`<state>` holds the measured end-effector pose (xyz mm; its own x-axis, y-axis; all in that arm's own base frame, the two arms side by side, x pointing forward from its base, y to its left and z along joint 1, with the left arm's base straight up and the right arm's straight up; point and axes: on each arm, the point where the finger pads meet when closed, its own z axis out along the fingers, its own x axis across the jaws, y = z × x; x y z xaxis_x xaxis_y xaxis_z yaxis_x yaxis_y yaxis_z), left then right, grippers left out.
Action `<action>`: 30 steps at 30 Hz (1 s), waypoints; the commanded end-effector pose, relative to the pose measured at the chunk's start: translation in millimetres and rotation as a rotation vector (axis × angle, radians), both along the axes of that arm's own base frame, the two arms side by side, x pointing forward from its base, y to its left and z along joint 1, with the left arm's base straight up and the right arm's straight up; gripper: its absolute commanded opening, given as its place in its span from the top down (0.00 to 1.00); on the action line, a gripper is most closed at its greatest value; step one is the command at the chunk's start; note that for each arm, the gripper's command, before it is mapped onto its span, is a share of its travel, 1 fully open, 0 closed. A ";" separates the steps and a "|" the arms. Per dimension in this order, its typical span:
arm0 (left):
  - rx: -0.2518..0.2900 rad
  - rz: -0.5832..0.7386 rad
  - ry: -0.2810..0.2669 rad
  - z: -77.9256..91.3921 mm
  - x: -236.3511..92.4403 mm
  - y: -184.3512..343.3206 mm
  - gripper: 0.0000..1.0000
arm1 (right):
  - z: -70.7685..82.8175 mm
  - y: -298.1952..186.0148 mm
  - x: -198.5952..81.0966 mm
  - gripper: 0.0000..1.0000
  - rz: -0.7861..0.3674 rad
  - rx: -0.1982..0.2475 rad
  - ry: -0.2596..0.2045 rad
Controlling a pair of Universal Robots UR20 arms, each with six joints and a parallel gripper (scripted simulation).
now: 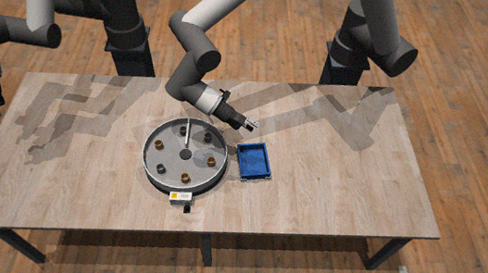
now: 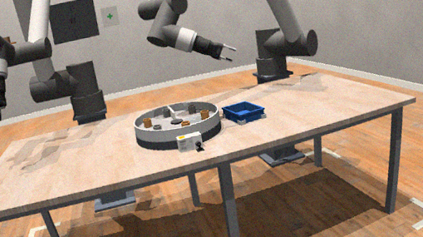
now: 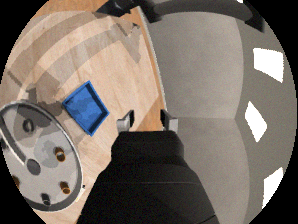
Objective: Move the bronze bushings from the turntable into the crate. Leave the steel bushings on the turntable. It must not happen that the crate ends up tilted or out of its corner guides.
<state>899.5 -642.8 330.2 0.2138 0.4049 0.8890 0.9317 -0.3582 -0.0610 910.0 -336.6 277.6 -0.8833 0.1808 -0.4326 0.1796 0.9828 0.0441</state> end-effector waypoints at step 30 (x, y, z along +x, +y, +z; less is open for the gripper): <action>-0.001 0.000 -0.001 1.0 0.1 -0.2 0.00 | -70.6 -400.5 -400.4 0.00 -1.496 0.391 0.094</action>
